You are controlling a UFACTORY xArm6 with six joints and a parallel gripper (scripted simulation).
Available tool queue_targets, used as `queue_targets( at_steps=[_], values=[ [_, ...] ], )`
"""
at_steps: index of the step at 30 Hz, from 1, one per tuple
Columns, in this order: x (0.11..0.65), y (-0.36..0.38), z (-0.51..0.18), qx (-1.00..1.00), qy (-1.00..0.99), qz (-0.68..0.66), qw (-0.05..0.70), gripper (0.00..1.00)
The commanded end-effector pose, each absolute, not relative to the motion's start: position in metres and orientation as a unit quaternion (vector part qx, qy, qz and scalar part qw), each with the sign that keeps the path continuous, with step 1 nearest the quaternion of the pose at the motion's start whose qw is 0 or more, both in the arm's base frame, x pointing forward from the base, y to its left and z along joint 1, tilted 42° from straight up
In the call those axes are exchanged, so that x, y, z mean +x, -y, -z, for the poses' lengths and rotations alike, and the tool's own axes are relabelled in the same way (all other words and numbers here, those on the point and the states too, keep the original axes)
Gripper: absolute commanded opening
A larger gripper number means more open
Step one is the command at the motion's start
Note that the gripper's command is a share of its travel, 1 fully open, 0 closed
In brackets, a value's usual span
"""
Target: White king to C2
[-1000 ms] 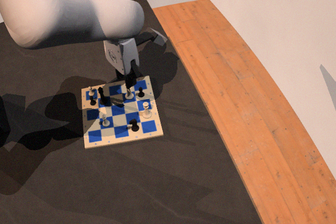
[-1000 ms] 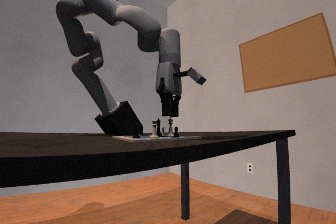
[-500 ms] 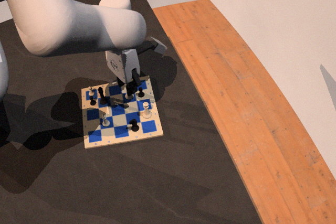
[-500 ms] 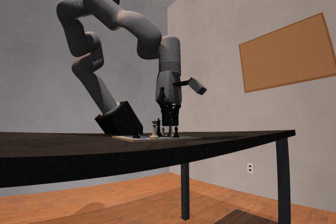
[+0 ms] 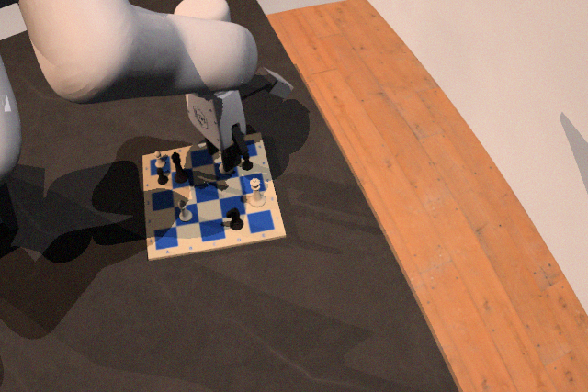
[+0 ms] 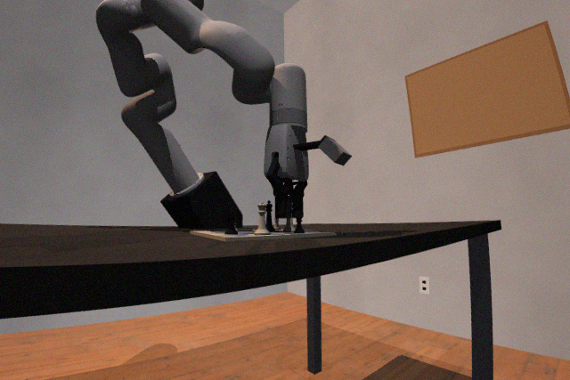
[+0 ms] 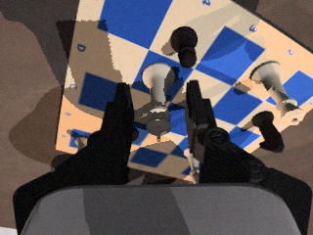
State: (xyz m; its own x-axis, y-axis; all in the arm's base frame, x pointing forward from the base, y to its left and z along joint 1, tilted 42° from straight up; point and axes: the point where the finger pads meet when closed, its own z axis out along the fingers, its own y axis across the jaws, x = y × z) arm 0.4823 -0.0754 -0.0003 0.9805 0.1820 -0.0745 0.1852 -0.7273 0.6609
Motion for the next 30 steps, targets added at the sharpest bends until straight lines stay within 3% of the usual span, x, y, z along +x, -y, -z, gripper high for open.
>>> queue_targets(
  at_steps=[1, 28, 29, 30],
  values=[
    [0.4834, 0.0745, -0.0007, 0.929, -0.099, 0.001, 0.356, 0.42],
    [0.4834, 0.0745, -0.0007, 0.929, -0.099, 0.001, 0.356, 0.42],
    [0.4834, 0.0745, -0.0007, 0.929, -0.099, 0.001, 0.356, 0.0],
    [0.4834, 0.0745, -0.0007, 0.929, -0.099, 0.001, 0.356, 0.0]
  ],
)
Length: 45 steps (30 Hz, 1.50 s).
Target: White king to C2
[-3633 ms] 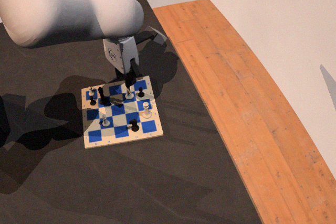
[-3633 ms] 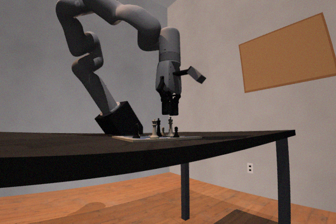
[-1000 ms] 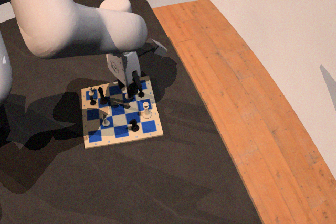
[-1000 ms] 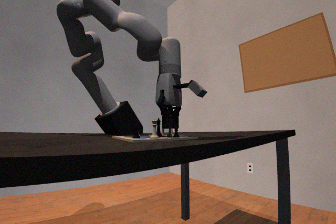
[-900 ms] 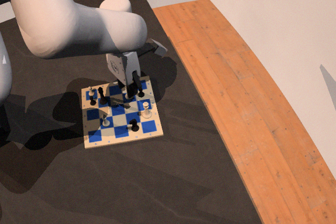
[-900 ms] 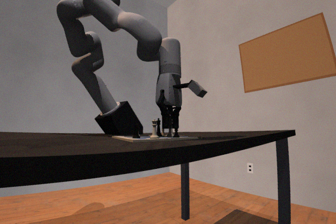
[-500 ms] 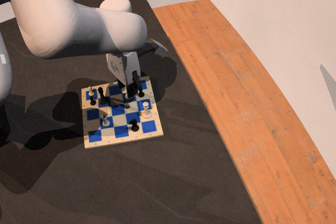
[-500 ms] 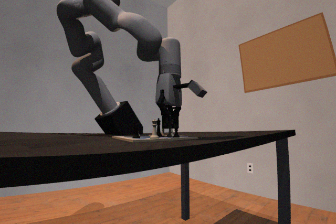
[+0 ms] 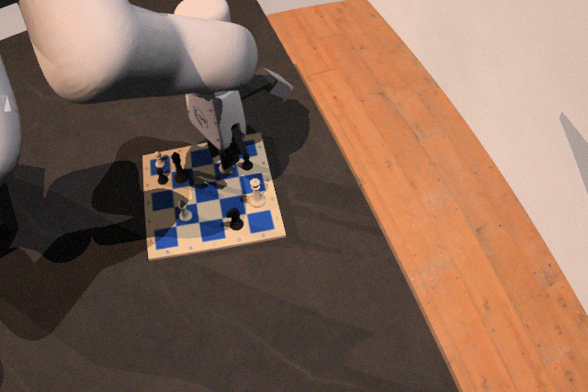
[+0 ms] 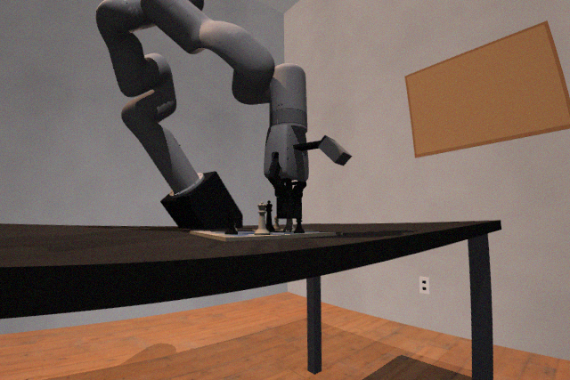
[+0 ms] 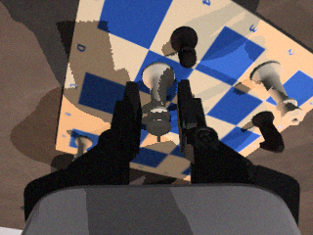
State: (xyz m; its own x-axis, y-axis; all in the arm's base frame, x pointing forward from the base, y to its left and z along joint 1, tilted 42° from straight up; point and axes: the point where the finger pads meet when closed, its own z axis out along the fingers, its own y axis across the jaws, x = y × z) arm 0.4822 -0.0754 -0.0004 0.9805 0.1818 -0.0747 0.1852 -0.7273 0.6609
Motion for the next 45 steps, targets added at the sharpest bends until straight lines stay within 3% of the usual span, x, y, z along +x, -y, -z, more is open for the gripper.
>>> queue_targets(
  at_steps=[1, 35, 45],
  values=[
    [0.483, 0.075, -0.001, 0.929, -0.099, 0.001, 0.356, 0.0],
    [0.483, 0.074, -0.002, 0.929, -0.099, 0.001, 0.356, 0.0],
    [0.48, 0.038, -0.042, 0.929, -0.099, 0.001, 0.356, 0.0]
  ],
)
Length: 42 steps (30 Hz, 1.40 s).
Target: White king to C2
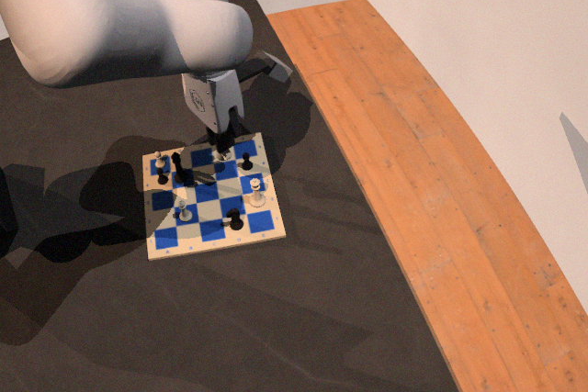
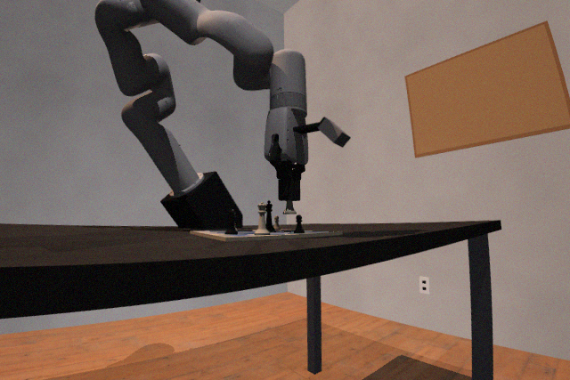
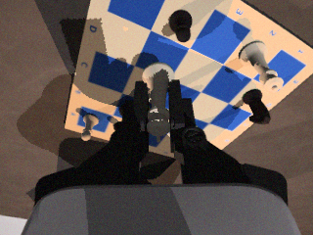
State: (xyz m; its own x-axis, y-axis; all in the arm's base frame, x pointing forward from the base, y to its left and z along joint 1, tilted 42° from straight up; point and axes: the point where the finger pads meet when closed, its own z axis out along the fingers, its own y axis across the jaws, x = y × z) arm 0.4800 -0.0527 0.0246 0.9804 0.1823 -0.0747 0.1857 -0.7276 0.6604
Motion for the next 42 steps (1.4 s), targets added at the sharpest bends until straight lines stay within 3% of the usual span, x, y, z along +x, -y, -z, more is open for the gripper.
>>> queue_targets(
  at_steps=[1, 22, 30, 42],
  values=[
    [0.48, 0.038, -0.042, 0.929, -0.099, 0.001, 0.356, 0.0],
    [0.476, 0.009, -0.076, 0.93, -0.097, 0.0, 0.356, 0.0],
    [0.419, 0.056, -0.114, 0.928, 0.115, -0.08, 0.346, 0.0],
    [0.416, 0.059, -0.115, 0.926, 0.128, -0.085, 0.345, 0.0]
  ],
)
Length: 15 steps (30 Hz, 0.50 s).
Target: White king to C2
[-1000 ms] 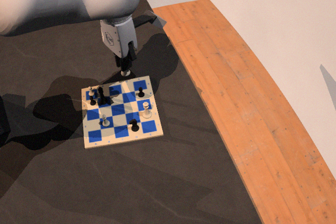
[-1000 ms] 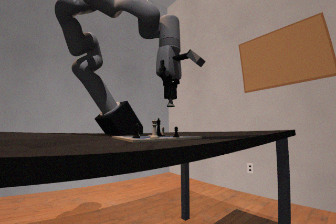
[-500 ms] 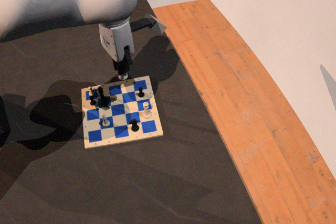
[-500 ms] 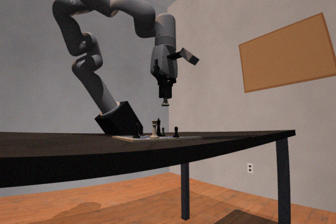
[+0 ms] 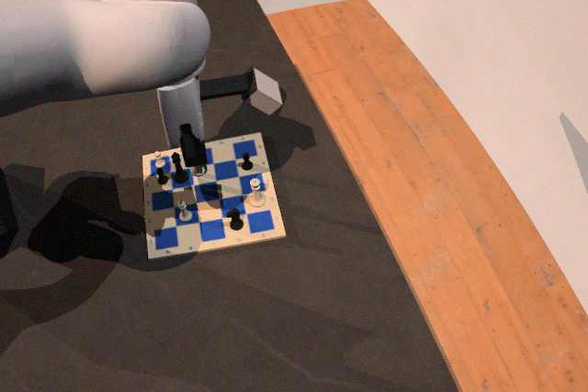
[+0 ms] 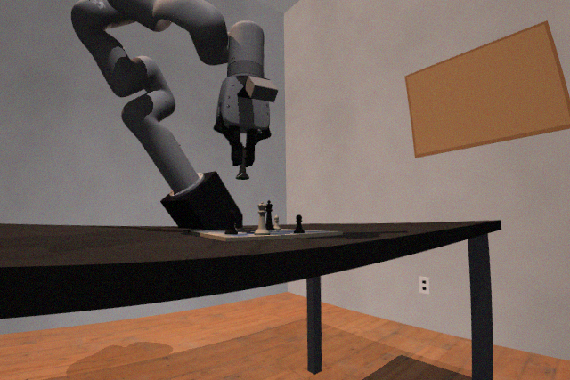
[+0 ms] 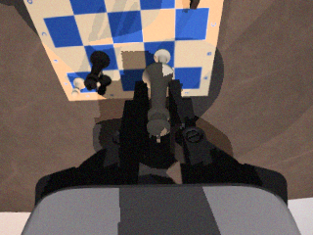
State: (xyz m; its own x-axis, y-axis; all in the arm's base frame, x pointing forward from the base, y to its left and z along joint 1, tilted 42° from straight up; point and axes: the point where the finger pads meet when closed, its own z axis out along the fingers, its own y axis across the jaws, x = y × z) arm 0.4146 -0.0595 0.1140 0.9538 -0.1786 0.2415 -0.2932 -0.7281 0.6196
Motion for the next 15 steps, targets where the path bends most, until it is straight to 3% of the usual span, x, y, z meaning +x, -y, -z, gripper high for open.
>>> queue_targets(
  at_steps=[1, 15],
  values=[
    [0.416, 0.059, -0.115, 0.926, 0.128, -0.085, 0.345, 0.0],
    [0.417, 0.074, -0.099, 0.926, 0.128, -0.085, 0.345, 0.0]
  ],
)
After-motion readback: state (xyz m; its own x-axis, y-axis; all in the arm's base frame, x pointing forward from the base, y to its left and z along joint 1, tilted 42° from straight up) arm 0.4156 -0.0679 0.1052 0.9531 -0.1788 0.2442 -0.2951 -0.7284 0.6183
